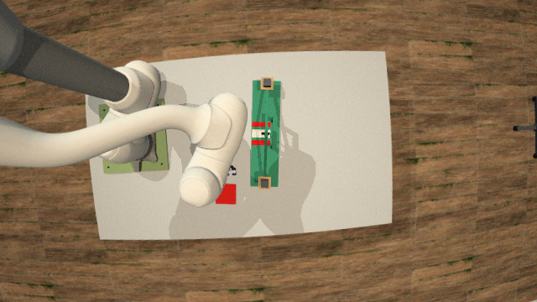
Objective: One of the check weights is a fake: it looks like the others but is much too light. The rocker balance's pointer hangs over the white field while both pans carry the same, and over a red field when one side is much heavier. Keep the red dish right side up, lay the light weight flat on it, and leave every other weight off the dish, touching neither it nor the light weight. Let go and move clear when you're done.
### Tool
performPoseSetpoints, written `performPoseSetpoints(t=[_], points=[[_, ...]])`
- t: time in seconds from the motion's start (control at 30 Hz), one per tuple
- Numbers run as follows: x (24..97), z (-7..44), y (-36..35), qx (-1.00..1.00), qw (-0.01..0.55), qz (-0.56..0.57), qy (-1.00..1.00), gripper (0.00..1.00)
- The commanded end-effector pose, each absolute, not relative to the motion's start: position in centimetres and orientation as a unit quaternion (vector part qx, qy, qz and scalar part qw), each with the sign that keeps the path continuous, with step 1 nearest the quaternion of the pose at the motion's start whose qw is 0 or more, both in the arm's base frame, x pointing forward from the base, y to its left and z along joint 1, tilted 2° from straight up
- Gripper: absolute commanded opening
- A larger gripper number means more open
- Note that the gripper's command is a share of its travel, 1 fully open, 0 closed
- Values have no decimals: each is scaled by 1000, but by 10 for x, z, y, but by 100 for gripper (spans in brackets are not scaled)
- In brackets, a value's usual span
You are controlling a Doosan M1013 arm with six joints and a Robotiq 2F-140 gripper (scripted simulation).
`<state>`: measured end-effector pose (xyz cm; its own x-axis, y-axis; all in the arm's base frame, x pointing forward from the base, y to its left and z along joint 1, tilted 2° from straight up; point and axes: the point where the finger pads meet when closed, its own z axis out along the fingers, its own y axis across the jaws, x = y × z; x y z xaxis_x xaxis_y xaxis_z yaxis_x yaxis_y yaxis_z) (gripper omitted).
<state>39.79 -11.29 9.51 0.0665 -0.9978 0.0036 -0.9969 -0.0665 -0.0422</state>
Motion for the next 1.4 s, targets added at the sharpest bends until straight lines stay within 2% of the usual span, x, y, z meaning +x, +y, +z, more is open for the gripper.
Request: performPoseSetpoints(t=[0.0,0.4,0.6,0.8,1.37], points=[[397,105,-113,-730,14,-16,683,24],[397,106,-114,-730,14,-16,683,24],[394,114,-198,-704,15,-15,710,24],[386,117,-238,-691,15,-15,722,24],[386,116,-239,-691,15,-15,723,24]])
